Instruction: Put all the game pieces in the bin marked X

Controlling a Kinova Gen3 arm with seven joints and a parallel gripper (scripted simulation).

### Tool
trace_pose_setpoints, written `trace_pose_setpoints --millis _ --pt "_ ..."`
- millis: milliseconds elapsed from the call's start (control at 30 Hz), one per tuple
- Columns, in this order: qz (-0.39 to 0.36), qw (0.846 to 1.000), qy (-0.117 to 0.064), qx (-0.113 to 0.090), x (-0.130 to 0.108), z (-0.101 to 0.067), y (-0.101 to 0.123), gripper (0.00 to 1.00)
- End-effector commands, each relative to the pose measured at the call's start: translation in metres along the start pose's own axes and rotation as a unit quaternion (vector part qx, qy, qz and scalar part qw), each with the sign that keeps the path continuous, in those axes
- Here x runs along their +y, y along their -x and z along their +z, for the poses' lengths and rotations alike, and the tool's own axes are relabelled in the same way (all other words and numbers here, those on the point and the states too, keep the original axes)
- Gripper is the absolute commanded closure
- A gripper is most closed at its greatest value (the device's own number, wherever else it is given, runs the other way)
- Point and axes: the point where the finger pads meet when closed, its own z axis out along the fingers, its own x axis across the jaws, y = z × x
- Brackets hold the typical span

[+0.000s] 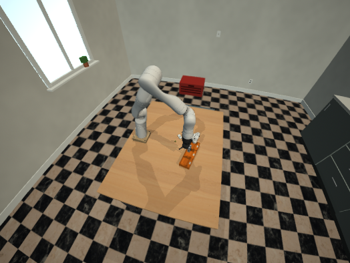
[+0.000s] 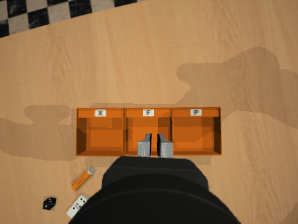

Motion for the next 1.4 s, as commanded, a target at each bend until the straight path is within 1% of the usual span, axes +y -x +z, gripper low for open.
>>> trace_pose_setpoints --millis 0,33,333,400,733,1367 --pt "-0.005 1.0 -0.003 0.003 -0.002 -0.002 0.003 0.69" --pt "-0.003 1.0 -0.003 0.002 -0.001 0.003 0.002 0.69" --pt "-0.003 1.0 -0.002 0.001 -0.001 0.027 0.002 0.69" --pt "-0.003 1.0 -0.002 0.001 -0.001 0.027 0.002 0.69" --pt "-0.003 1.0 -0.002 0.001 -0.001 0.053 0.002 0.69" --pt "-0.004 1.0 -0.002 0.001 -0.001 0.051 0.002 0.69"
